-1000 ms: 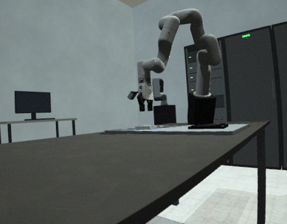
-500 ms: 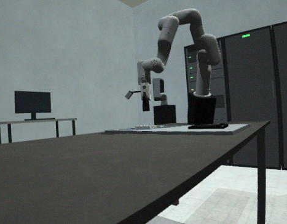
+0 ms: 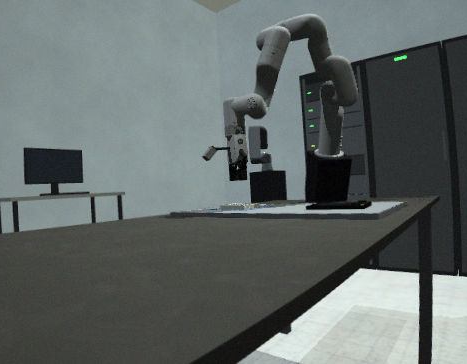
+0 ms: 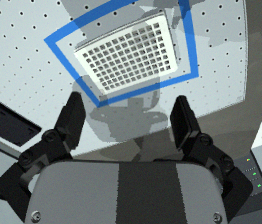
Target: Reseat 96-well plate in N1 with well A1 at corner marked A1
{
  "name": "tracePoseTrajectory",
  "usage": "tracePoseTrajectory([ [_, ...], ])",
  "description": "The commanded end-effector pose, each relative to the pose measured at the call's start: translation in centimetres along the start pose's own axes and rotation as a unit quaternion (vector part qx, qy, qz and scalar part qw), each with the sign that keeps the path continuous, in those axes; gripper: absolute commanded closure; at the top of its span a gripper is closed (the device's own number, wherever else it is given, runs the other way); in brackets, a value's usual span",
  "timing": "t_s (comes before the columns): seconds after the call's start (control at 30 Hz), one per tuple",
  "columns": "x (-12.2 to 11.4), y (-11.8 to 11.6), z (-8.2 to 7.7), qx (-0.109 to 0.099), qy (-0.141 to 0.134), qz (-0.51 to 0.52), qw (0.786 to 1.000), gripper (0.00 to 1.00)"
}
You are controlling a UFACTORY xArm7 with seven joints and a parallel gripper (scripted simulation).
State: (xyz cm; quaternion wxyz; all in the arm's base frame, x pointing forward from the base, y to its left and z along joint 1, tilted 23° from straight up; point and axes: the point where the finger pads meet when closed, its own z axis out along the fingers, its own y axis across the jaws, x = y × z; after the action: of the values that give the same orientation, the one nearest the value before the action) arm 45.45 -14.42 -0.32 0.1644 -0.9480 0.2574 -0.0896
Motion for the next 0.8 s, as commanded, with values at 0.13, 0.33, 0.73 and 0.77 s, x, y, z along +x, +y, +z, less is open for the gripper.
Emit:
tracePoseTrajectory([
  [0.13,0.2,0.0,-0.1,0.008,0.009,-0.164,0.986,0.0],
  [0.33,0.2,0.0,-0.1,0.007,0.01,-0.215,0.977,0.0],
  [0.73,0.2,0.0,0.9,0.005,0.011,-0.358,0.933,0.0],
  [0.77,0.2,0.0,0.9,0.005,0.011,-0.358,0.933,0.0],
])
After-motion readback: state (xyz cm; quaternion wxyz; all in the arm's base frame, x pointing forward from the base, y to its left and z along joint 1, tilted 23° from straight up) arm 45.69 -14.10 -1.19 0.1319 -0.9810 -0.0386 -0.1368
